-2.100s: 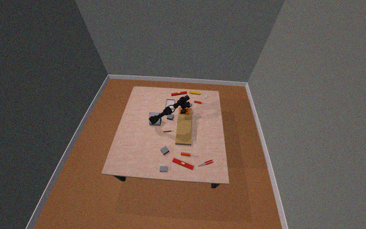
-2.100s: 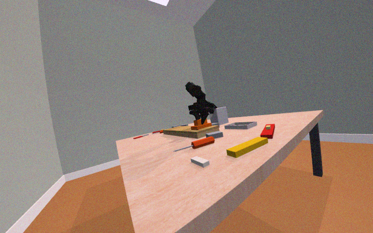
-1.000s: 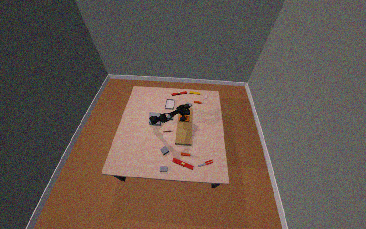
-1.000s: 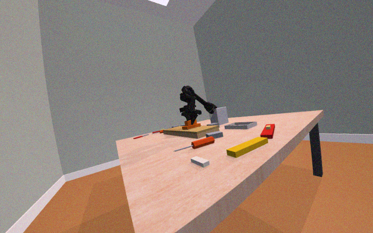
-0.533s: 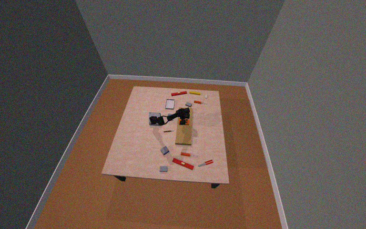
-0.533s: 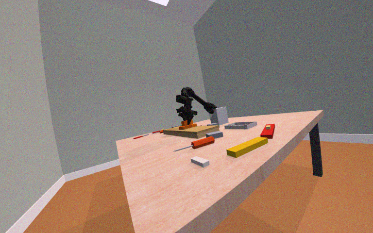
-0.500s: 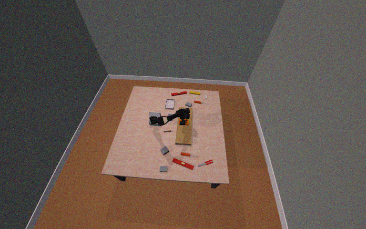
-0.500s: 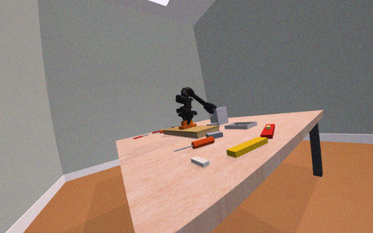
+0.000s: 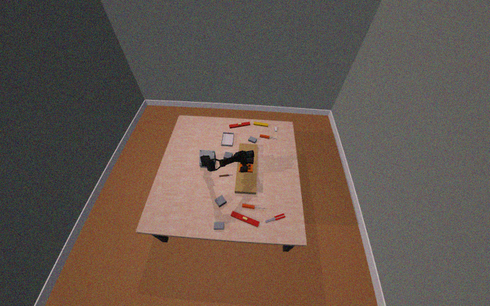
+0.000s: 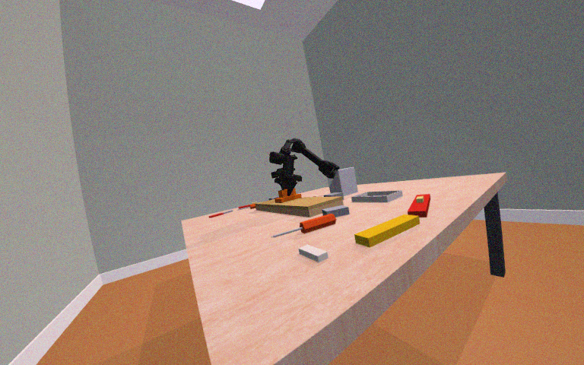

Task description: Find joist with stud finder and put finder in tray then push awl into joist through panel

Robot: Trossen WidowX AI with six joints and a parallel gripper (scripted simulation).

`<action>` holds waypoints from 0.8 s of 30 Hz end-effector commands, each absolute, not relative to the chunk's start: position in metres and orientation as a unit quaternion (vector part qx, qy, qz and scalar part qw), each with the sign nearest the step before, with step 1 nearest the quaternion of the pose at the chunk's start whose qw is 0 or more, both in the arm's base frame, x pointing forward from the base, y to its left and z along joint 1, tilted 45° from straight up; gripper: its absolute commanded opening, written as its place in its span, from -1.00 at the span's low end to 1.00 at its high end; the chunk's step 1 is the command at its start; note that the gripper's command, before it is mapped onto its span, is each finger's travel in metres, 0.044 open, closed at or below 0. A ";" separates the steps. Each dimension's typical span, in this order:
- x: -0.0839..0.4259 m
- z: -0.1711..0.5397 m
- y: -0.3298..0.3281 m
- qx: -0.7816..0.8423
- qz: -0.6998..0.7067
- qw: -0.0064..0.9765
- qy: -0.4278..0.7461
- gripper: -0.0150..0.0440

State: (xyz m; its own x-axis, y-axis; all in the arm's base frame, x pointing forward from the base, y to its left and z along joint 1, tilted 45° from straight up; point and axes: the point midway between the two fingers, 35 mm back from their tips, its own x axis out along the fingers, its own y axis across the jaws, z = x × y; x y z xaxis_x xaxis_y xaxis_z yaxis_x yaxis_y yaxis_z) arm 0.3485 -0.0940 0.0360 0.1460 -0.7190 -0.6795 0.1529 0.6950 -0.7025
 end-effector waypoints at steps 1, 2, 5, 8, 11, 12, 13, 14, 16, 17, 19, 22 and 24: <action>0.346 0.046 -0.104 -0.246 -0.304 0.716 0.578 -0.49; 0.345 0.048 -0.106 -0.246 -0.304 0.716 0.578 -0.49; 0.344 0.055 -0.113 -0.246 -0.305 0.716 0.578 -0.49; 0.342 0.063 -0.120 -0.246 -0.305 0.716 0.578 -0.49; 0.341 0.070 -0.128 -0.246 -0.305 0.716 0.578 -0.49; 0.340 0.072 -0.130 -0.246 -0.305 0.716 0.578 -0.49; 0.340 0.075 -0.132 -0.246 -0.305 0.716 0.578 -0.49; 0.339 0.077 -0.135 -0.246 -0.305 0.716 0.578 -0.49; 0.338 0.082 -0.140 -0.246 -0.305 0.716 0.578 -0.49; 0.338 0.085 -0.142 -0.247 -0.305 0.716 0.578 -0.49; 0.337 0.089 -0.147 -0.247 -0.305 0.716 0.578 -0.49; 0.335 0.097 -0.154 -0.247 -0.305 0.716 0.578 -0.49; 0.334 0.102 -0.159 -0.247 -0.305 0.716 0.578 -0.49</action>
